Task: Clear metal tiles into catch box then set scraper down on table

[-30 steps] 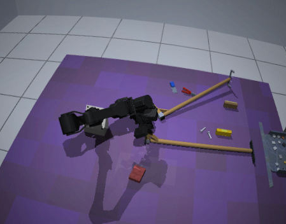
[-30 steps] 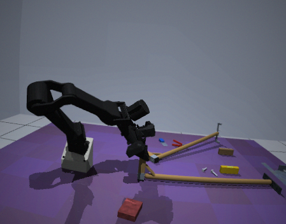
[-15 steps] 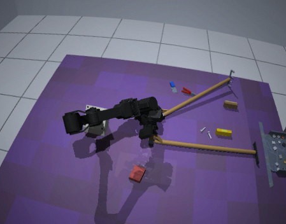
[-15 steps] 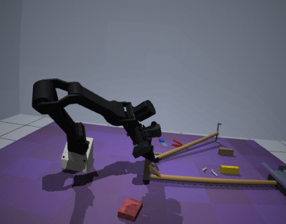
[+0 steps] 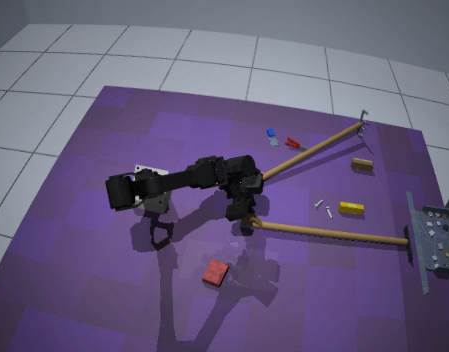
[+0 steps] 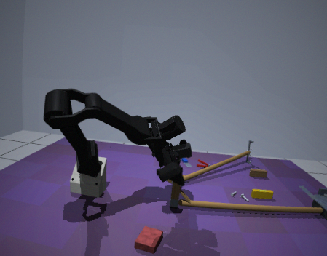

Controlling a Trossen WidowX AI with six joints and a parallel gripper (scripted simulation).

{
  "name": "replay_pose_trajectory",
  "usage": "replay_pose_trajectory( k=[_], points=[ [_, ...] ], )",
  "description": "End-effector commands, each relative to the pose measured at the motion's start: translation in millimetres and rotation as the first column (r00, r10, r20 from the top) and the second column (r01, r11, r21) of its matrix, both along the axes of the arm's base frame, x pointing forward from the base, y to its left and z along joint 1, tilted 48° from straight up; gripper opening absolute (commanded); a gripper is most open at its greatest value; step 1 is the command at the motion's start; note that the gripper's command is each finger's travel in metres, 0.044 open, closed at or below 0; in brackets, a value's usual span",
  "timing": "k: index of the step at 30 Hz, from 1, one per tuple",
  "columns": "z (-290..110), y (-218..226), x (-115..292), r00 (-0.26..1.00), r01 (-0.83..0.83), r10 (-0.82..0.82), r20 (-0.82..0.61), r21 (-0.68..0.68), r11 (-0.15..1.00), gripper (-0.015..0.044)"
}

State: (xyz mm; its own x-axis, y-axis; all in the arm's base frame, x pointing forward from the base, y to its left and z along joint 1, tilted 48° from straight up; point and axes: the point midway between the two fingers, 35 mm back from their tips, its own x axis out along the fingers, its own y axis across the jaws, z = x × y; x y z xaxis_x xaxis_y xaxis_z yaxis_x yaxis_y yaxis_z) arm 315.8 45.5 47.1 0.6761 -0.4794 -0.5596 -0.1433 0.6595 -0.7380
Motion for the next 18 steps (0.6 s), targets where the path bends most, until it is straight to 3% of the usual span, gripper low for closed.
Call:
replay_pose_trajectory(
  k=[1, 18],
  points=[
    [3.7, 3.9, 10.7, 1.0, -0.007, 0.007, 0.014, 0.011, 1.0, 0.0],
    [3.1, 5.3, 37.9, 1.0, -0.004, 0.004, 0.024, 0.008, 1.0, 0.0]
  ],
)
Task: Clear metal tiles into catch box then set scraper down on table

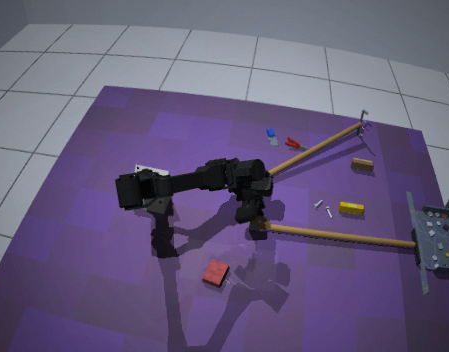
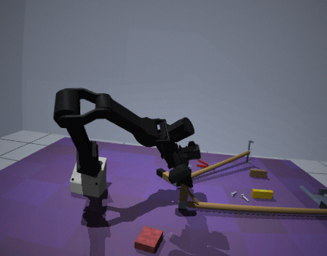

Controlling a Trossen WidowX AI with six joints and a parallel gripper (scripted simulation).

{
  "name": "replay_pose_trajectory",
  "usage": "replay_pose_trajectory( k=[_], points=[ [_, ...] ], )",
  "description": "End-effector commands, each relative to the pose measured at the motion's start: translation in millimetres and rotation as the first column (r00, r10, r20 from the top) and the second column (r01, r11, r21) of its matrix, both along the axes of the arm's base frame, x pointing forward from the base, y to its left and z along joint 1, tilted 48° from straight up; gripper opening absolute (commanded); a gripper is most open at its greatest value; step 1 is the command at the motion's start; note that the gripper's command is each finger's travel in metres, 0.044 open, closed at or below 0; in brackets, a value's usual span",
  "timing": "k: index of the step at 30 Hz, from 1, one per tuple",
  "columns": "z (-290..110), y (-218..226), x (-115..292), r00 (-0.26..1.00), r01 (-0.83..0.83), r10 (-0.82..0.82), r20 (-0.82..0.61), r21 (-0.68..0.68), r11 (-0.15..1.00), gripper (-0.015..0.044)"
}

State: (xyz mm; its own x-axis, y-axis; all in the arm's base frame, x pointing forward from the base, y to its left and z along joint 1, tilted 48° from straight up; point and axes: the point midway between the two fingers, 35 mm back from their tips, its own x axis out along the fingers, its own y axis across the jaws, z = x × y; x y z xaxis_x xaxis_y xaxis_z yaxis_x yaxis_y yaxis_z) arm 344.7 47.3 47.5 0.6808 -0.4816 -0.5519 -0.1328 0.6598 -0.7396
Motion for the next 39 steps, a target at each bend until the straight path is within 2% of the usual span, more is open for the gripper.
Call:
replay_pose_trajectory(
  k=[1, 39],
  points=[
    [2.6, 3.7, 10.6, 1.0, -0.007, 0.007, 0.014, 0.008, 1.0, 0.0],
    [1.7, 8.6, 65.0, 1.0, -0.006, 0.006, 0.024, 0.005, 1.0, 0.0]
  ],
)
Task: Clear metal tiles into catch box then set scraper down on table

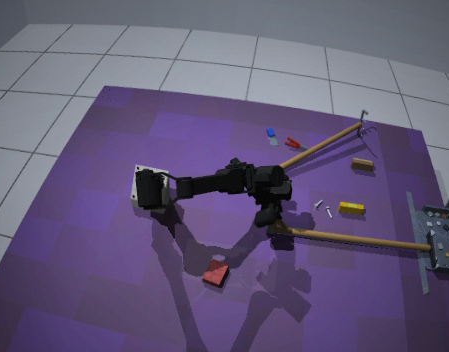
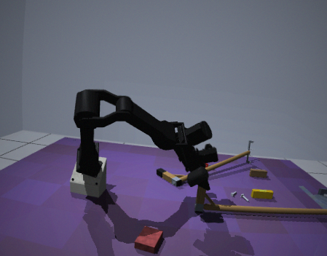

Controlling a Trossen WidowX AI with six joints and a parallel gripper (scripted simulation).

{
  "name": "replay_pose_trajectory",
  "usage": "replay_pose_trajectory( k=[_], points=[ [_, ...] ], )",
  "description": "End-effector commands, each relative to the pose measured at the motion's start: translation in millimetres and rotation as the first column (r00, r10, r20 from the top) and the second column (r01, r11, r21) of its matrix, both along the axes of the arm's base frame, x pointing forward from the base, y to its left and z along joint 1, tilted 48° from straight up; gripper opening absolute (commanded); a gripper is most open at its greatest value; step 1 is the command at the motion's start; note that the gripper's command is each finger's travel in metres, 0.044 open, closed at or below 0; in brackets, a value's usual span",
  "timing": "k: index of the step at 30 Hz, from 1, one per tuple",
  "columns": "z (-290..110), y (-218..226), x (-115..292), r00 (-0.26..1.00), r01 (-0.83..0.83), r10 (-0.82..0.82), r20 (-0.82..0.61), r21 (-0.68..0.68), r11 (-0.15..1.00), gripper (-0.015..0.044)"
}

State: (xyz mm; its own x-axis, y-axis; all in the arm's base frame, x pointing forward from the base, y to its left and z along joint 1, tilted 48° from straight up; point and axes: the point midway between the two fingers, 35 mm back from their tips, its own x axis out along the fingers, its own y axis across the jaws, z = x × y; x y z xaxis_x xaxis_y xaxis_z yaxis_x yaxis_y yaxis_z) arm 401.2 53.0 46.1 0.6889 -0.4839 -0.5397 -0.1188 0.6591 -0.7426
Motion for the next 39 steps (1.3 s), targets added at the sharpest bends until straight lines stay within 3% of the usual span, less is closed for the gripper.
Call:
replay_pose_trajectory(
  k=[1, 39],
  points=[
    [3.1, 2.9, 10.0, 1.0, -0.008, 0.008, 0.007, 0.006, 1.0, 0.0],
    [5.1, 14.9, 66.2, 1.0, -0.008, 0.008, 0.01, 0.007, 1.0, 0.0]
  ],
)
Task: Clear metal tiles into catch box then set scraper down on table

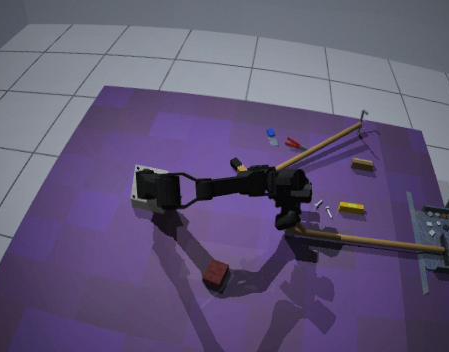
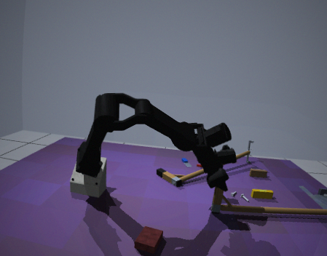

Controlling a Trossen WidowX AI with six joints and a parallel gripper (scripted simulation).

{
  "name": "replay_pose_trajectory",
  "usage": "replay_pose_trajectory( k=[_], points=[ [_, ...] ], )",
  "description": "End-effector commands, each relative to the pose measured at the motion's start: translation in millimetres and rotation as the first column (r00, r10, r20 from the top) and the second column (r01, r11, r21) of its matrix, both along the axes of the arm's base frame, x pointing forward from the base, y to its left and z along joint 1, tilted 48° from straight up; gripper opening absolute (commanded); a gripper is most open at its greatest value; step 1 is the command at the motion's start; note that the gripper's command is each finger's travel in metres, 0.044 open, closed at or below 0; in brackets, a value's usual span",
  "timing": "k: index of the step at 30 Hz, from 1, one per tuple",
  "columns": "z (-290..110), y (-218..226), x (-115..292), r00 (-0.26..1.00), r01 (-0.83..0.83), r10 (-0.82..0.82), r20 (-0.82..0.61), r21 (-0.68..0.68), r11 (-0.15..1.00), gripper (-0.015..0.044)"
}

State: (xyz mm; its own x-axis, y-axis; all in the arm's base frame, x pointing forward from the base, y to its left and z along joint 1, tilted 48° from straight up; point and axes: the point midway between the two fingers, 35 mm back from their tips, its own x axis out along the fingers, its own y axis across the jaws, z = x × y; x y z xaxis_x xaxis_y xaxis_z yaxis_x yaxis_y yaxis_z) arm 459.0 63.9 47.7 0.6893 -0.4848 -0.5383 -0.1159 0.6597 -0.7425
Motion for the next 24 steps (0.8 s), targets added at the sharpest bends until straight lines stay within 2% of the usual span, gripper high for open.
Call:
replay_pose_trajectory(
  k=[1, 24],
  points=[
    [3.4, 4.3, 10.0, 1.0, -0.01, 0.01, 0.008, 0.006, 1.0, 0.0],
    [1.9, 9.9, 44.9, 1.0, -0.01, 0.01, 0.01, 0.006, 1.0, 0.0]
  ],
)
